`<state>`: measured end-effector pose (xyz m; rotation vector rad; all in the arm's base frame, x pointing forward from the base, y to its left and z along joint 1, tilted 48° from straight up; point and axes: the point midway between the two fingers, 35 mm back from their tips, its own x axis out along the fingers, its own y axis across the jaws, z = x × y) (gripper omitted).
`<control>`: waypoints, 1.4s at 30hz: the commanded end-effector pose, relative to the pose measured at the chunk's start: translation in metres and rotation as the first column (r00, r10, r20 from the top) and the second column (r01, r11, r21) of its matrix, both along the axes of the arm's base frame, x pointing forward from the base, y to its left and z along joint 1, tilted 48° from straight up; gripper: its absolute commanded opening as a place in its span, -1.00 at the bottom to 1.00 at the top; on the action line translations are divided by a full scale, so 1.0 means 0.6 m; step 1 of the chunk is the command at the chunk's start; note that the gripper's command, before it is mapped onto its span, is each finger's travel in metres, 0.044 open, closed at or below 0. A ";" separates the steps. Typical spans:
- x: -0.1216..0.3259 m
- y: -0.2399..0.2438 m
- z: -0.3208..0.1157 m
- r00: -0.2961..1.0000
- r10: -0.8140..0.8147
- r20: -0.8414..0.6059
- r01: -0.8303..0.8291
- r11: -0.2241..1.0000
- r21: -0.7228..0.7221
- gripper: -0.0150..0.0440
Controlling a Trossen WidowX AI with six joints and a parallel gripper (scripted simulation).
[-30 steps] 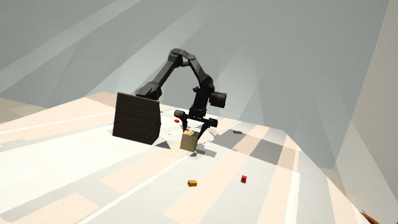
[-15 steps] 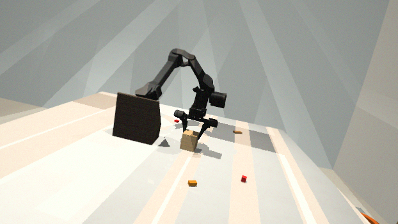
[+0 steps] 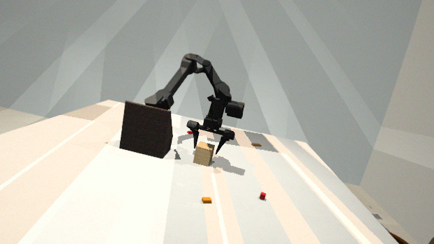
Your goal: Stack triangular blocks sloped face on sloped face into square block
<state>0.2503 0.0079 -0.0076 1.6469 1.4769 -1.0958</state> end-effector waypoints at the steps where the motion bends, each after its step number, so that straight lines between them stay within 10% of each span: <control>1: 0.000 0.000 0.000 1.000 0.000 0.000 0.000 1.000 0.000 1.00; 15: -0.002 -0.080 0.165 1.000 0.000 -0.002 0.000 1.000 -0.002 1.00; 42: 0.004 -0.078 0.155 1.000 -0.010 0.009 0.010 1.000 -0.004 1.00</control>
